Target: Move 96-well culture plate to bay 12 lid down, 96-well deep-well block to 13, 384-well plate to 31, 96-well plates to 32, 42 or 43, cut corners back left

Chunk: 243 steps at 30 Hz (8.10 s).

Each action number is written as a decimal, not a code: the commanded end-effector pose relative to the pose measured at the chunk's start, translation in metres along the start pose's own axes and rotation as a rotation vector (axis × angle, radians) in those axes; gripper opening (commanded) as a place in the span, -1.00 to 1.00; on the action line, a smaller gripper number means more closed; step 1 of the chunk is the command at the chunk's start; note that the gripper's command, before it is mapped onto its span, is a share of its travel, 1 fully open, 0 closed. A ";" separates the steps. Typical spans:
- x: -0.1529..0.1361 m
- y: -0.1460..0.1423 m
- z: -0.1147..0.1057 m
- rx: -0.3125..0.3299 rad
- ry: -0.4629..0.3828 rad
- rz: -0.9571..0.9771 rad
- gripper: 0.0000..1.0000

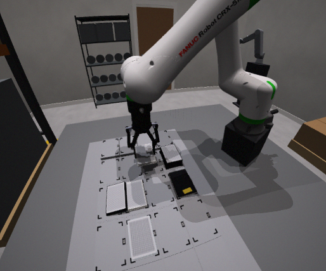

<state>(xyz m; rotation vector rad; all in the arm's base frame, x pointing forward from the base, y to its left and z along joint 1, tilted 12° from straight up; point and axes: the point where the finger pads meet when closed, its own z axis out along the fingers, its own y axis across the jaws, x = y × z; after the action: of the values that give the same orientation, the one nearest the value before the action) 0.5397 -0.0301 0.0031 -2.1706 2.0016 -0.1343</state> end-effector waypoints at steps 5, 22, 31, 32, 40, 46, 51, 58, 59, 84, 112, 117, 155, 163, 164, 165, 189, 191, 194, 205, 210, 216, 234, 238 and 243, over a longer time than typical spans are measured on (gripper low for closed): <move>0.001 -0.019 -0.001 0.001 0.000 0.000 -0.80; 0.002 -0.059 -0.001 0.001 0.000 0.000 -0.80; 0.003 -0.083 -0.001 0.001 0.000 0.000 -0.80; 0.003 -0.085 -0.001 0.001 0.000 0.000 -0.80; 0.003 -0.101 -0.001 0.001 0.000 0.000 -0.80; 0.004 -0.117 -0.001 0.001 0.000 0.000 -0.80; 0.004 -0.128 -0.001 0.001 0.000 0.000 -0.80; 0.004 -0.144 -0.001 0.001 0.000 0.000 -0.80; 0.004 -0.147 -0.001 0.001 0.000 0.000 -0.80; 0.006 -0.187 -0.001 0.001 0.000 0.000 -0.80; 0.006 -0.186 0.027 0.001 0.000 0.000 -0.80; 0.006 -0.186 0.034 0.001 0.000 0.000 -0.80; 0.006 -0.185 0.052 0.001 0.000 0.000 -0.80; 0.006 -0.185 0.052 0.001 0.000 0.000 -0.80; 0.006 -0.185 0.052 0.001 0.000 0.000 -0.80; 0.006 -0.185 0.052 0.001 0.000 0.000 -0.80; 0.006 -0.185 0.053 0.001 0.000 0.000 -0.80; 0.006 -0.185 0.054 0.001 0.000 0.000 -0.80; 0.006 -0.185 0.055 0.001 0.000 0.000 -0.80; 0.006 -0.185 0.058 0.001 0.000 0.000 -0.80; 0.006 -0.185 0.059 0.001 0.000 0.000 -0.80; 0.006 -0.185 0.061 0.001 0.000 0.000 -0.80; 0.006 -0.185 0.062 0.001 0.000 0.000 -0.80; 0.006 -0.185 0.062 0.001 0.000 0.000 -0.80; 0.006 -0.185 0.062 0.001 0.000 0.000 -0.80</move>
<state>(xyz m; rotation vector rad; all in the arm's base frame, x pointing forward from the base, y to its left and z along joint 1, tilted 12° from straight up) 0.7326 -0.0172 -0.0227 -2.1710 2.0018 -0.1330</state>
